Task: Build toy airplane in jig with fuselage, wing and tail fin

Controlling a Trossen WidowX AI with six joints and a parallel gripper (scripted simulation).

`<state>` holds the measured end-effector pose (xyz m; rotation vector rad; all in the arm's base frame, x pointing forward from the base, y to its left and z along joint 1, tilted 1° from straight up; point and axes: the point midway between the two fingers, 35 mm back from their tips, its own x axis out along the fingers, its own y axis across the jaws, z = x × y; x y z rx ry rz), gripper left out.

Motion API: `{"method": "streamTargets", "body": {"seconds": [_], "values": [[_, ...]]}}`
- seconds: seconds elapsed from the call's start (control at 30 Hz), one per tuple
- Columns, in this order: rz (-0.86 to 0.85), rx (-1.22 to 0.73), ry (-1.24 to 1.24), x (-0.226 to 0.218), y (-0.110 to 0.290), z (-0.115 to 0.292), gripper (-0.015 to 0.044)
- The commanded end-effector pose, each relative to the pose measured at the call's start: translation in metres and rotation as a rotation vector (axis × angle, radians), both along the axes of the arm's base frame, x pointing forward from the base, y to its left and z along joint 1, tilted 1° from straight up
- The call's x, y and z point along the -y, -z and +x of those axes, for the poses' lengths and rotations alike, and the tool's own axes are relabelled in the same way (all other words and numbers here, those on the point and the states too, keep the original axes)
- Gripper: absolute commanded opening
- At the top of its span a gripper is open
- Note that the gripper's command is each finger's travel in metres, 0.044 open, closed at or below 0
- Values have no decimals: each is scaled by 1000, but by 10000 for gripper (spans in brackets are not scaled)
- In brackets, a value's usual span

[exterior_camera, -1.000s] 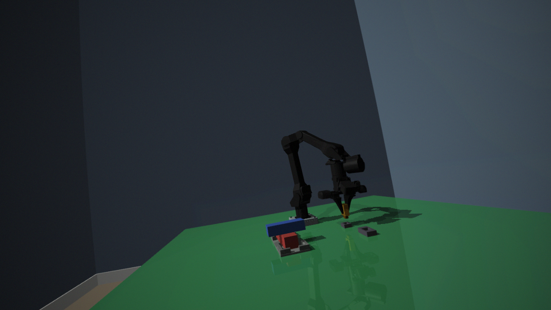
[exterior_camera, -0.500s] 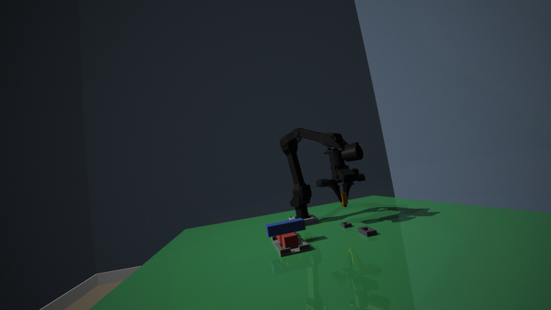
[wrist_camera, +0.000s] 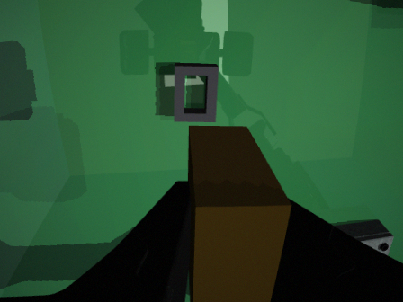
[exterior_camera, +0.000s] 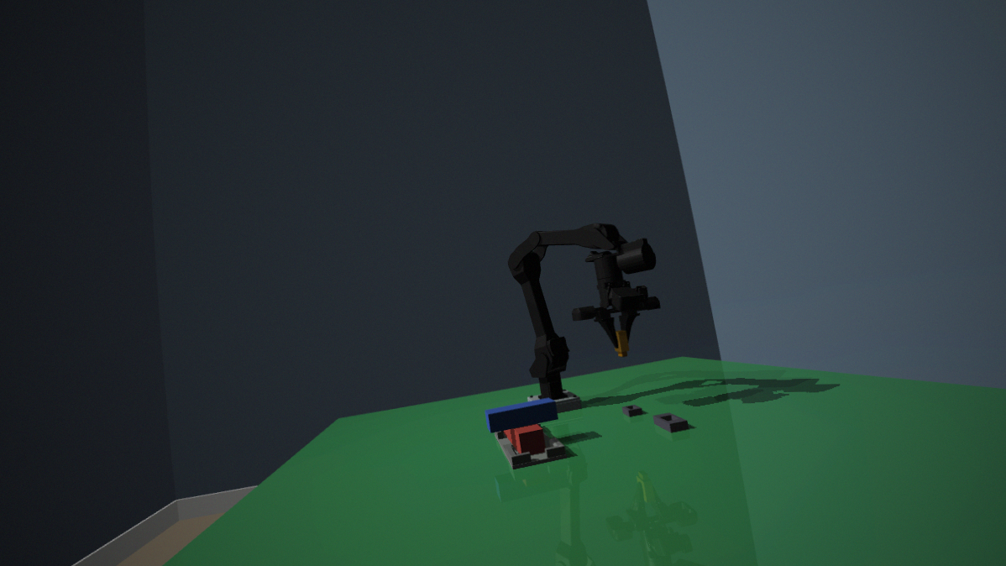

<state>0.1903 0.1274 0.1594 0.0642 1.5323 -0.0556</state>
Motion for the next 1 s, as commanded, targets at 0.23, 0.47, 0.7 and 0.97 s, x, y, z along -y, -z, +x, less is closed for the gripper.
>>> {"method": "streamTargets", "body": {"seconds": [0.23,0.47,0.7,0.97], "values": [[3,1,-3,18,-3,10,0],[0,1,-12,39,2,20,0],[-2,1,-21,60,6,28,0],[-4,1,-32,85,11,35,0]]}}
